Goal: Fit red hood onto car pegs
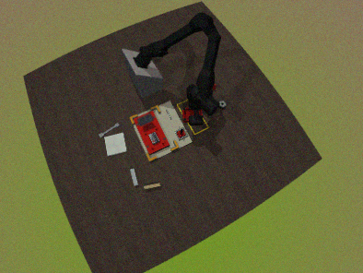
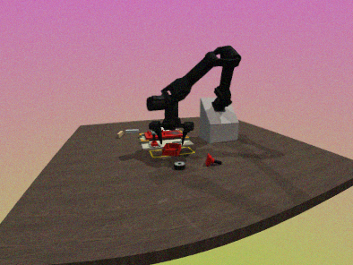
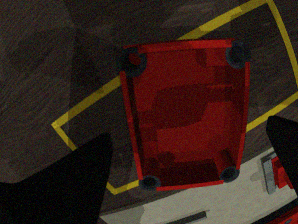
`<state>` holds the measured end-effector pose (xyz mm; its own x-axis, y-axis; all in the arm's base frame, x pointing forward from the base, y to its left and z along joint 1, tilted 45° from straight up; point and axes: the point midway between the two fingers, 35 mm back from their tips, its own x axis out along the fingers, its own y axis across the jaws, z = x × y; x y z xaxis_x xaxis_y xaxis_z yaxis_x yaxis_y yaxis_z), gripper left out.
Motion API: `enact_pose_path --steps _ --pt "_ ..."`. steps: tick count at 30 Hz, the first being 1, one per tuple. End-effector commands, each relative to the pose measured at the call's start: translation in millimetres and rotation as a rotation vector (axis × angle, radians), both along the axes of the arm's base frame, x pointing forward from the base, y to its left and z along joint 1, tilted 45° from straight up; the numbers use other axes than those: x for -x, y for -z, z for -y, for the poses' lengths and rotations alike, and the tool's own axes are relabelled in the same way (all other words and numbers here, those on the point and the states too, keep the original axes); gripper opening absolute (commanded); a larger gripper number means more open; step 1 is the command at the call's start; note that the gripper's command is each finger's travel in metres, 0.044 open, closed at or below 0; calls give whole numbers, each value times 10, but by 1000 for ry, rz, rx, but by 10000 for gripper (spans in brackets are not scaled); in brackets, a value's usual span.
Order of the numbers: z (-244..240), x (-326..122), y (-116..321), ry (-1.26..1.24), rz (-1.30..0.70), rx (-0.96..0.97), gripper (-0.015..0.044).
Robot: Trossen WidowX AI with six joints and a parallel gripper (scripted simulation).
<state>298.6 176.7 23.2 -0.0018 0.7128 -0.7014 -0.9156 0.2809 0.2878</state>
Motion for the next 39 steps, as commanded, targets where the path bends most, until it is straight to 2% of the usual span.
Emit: enact_pose_path --steps 1,34,38,39 --pt "-13 10 31 3 -6 6 440" --pt "-127 13 145 3 -6 5 440" --pt "-115 2 116 0 -1 -1 335" --pt "-115 2 116 0 -1 -1 328"
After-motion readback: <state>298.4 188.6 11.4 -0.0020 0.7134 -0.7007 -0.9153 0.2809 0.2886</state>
